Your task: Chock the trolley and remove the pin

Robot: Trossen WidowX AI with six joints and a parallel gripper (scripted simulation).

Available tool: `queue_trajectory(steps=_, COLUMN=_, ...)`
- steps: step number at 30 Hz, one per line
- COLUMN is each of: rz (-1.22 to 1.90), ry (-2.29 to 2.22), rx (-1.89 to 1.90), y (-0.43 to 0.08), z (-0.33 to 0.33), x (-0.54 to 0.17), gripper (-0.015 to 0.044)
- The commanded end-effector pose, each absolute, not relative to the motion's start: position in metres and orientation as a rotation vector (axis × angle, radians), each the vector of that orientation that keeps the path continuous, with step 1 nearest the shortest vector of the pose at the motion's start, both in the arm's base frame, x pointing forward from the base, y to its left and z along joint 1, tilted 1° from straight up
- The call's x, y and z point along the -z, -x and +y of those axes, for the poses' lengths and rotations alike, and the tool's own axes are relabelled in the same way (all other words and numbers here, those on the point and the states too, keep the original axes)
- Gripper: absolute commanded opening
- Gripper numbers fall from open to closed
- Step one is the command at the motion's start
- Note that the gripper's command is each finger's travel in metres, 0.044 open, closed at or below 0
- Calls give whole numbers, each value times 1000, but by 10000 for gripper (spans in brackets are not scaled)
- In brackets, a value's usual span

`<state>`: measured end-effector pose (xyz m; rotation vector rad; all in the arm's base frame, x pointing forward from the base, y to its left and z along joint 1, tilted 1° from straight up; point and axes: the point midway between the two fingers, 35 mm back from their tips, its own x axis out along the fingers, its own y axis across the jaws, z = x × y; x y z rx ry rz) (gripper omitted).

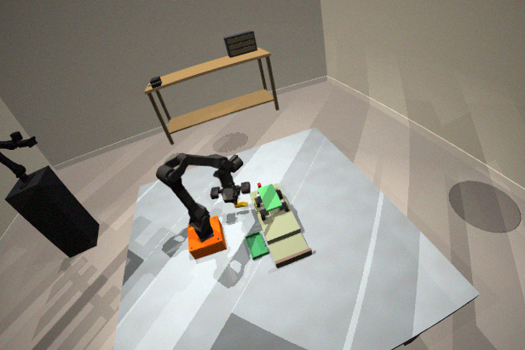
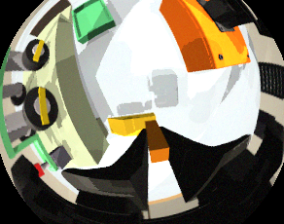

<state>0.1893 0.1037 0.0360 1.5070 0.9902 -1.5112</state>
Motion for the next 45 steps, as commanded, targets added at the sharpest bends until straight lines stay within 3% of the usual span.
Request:
queue_trajectory(steps=1, rz=994, ry=-1516, rx=1504, y=-190, z=104, x=-52, gripper=0)
queue_trajectory(steps=31, rz=994, ry=-1516, rx=1503, y=-192, z=106, x=-137, gripper=0)
queue_trajectory(steps=45, rz=1097, ry=-1389, rx=1375, y=-193, z=106, x=-139, gripper=0)
